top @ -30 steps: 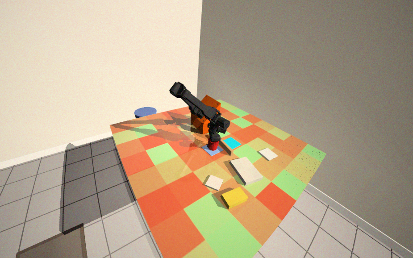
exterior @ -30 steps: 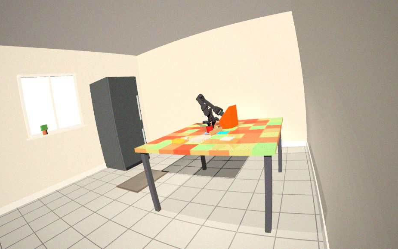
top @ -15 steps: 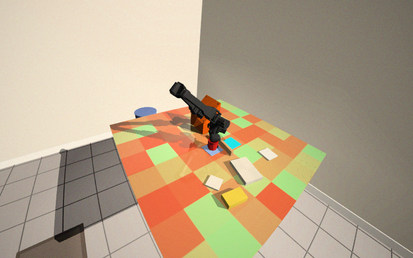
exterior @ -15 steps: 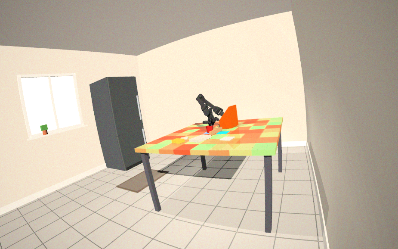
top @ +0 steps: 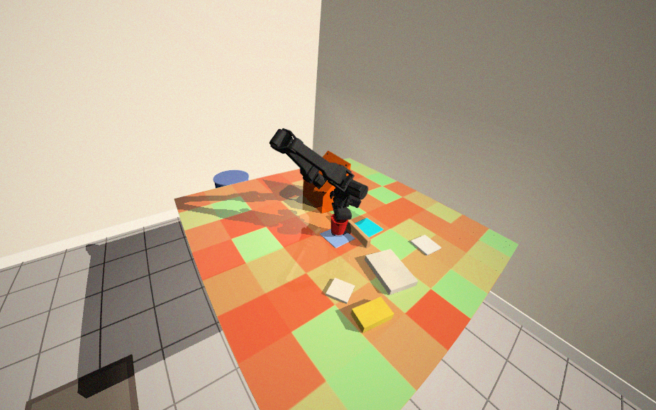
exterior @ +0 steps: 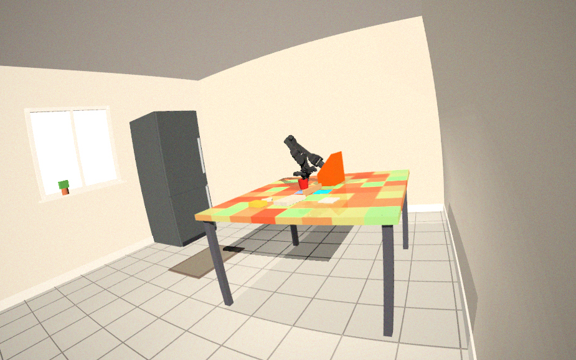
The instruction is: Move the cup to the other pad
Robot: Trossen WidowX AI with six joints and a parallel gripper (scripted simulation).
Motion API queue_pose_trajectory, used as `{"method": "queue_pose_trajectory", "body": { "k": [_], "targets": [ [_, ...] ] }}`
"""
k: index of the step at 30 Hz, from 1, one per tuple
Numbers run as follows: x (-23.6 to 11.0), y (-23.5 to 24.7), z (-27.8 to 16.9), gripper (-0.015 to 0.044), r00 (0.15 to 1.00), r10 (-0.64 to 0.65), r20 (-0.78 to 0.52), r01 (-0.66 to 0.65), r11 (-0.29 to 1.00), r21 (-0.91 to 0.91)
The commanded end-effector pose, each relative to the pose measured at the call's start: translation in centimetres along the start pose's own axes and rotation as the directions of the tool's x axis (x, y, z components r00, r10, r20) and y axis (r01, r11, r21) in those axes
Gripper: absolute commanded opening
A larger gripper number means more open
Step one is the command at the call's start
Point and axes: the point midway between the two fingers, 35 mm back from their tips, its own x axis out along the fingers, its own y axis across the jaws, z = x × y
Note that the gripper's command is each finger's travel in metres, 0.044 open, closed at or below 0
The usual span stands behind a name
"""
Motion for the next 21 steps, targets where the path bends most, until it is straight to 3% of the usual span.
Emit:
{"method": "queue_pose_trajectory", "body": {
  "k": [1,10,21],
  "targets": [
    [-1.6,-0.2,0.1,0.0,1.0,-0.009,0.012,0.008,1.0,0.011],
    [-4.2,0.2,0.0,0.0,1.0,-0.01,0.006,0.009,1.0,0.008],
    [-4.1,0.4,0.0,0.0,1.0,-0.008,-0.002,0.008,1.0,-0.001]
  ]
}}
